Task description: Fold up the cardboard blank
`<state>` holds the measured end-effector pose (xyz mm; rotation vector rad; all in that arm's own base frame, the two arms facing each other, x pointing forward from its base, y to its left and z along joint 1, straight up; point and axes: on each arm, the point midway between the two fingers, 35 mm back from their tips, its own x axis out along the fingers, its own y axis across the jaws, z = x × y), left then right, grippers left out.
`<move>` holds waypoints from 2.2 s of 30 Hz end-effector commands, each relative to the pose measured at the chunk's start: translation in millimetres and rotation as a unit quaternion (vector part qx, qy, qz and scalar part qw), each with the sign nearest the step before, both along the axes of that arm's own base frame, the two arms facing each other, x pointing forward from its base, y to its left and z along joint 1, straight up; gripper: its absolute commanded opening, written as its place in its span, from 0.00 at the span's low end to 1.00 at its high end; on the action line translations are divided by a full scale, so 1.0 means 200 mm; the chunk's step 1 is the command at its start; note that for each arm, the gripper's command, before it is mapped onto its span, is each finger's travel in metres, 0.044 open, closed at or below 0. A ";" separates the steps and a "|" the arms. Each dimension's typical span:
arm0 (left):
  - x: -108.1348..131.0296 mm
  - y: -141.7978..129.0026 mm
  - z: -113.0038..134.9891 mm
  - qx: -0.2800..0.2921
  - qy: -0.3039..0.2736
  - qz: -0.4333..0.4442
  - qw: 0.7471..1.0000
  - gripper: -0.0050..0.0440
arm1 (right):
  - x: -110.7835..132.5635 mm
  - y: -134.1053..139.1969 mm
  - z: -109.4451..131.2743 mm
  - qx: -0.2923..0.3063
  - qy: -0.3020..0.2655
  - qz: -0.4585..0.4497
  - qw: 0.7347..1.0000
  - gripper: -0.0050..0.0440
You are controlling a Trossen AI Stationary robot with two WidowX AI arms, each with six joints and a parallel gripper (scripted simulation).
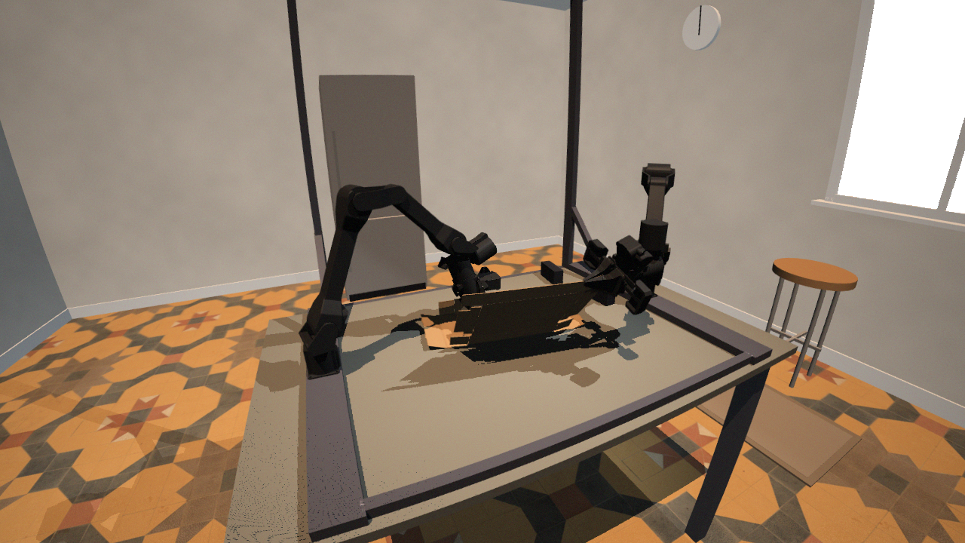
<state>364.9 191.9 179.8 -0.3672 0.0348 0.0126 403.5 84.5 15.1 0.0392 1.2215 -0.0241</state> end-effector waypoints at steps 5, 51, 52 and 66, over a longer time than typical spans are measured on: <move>0.00 -0.06 0.10 0.039 -0.015 0.007 0.999 0.10 | -0.09 -0.02 -0.16 -0.005 0.053 -0.001 0.999 0.51; -0.02 -0.33 0.24 0.162 -0.027 0.014 0.986 0.10 | -0.10 -0.02 -0.18 -0.005 0.057 -0.004 0.998 0.51; -0.02 -0.34 0.24 0.164 -0.027 0.014 0.986 0.10 | -0.10 -0.02 -0.18 -0.005 0.057 -0.004 0.998 0.51; -0.03 -0.42 0.27 0.207 -0.032 0.017 0.978 0.10 | -0.10 -0.02 -0.17 -0.004 0.055 -0.005 0.998 0.51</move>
